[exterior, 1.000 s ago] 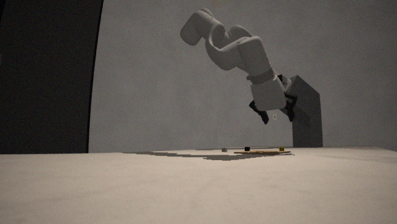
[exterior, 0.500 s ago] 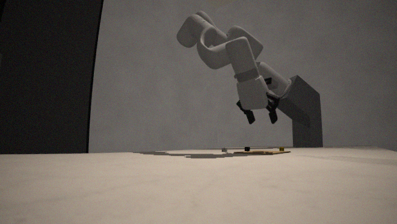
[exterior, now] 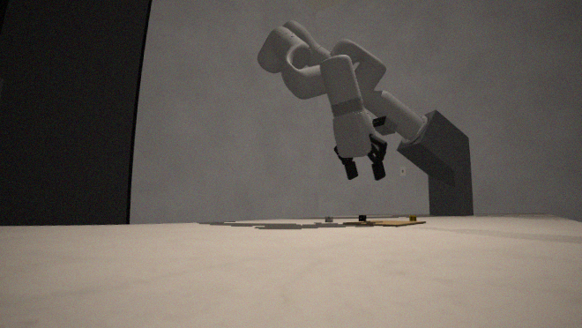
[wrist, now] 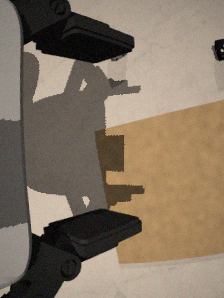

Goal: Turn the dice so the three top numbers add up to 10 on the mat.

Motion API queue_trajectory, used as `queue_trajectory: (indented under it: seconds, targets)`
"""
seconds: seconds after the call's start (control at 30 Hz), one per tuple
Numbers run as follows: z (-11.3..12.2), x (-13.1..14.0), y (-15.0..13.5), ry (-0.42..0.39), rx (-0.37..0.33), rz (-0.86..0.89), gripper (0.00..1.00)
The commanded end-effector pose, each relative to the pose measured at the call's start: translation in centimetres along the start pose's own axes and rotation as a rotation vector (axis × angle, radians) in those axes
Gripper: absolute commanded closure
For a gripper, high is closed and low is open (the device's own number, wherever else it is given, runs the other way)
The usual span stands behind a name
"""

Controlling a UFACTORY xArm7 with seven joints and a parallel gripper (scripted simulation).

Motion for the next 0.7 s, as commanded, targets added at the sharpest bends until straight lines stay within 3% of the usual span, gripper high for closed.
queue_trajectory:
  seconds: [0.0, 0.47, 0.53, 0.67]
  targets:
    - [1.2, 1.0, -3.4, -0.118, 0.036, -0.120, 0.00]
    - [1.2, 1.0, -3.4, -0.118, 0.036, -0.120, 0.00]
    - [2.1, 1.1, -6.0, -0.211, 0.073, -0.215, 0.00]
    - [2.1, 1.1, -6.0, -0.211, 0.073, -0.215, 0.00]
Point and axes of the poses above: the point where the finger pads meet when closed, its own z axis back along the fingers, its own y axis across the jaws, x = y × z, the point moved 1 cm from there along z, back along the fingers
